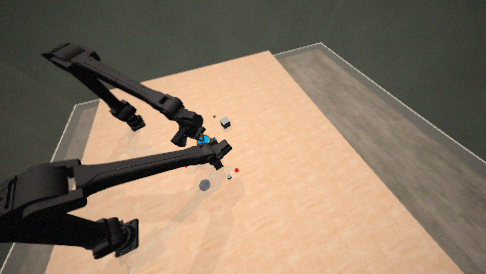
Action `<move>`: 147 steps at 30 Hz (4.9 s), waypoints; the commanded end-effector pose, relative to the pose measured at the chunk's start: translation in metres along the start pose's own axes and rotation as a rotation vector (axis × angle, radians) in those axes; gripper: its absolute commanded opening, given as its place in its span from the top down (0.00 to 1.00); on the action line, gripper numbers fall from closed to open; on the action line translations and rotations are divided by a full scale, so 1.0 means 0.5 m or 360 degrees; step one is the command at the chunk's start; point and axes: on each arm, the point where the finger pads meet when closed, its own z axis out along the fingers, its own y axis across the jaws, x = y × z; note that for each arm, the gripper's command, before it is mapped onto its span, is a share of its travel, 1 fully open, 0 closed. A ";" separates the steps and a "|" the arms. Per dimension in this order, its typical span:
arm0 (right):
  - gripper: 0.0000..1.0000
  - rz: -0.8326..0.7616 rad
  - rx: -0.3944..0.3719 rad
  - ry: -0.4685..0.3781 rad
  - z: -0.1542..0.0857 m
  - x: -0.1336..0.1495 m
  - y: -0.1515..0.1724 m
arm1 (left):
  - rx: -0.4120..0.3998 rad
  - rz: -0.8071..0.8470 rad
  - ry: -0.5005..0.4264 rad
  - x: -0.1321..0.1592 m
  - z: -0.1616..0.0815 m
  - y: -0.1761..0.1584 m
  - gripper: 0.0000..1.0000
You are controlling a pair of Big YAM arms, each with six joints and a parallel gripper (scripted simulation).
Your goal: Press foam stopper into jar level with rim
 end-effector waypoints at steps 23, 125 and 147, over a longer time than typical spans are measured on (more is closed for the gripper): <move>0.36 0.0012 -0.0030 0.0006 -0.020 0.020 0.017 | 0.0051 0.0001 0.0002 0.005 0.060 -0.012 1.00; 0.36 0.0034 -0.0030 0.0006 -0.026 0.022 0.014 | -0.0099 -0.0002 0.0009 0.012 -0.235 0.095 1.00; 0.36 0.0034 -0.0030 0.0006 -0.026 0.022 0.014 | -0.0032 -0.0002 0.0006 0.010 -0.187 0.064 1.00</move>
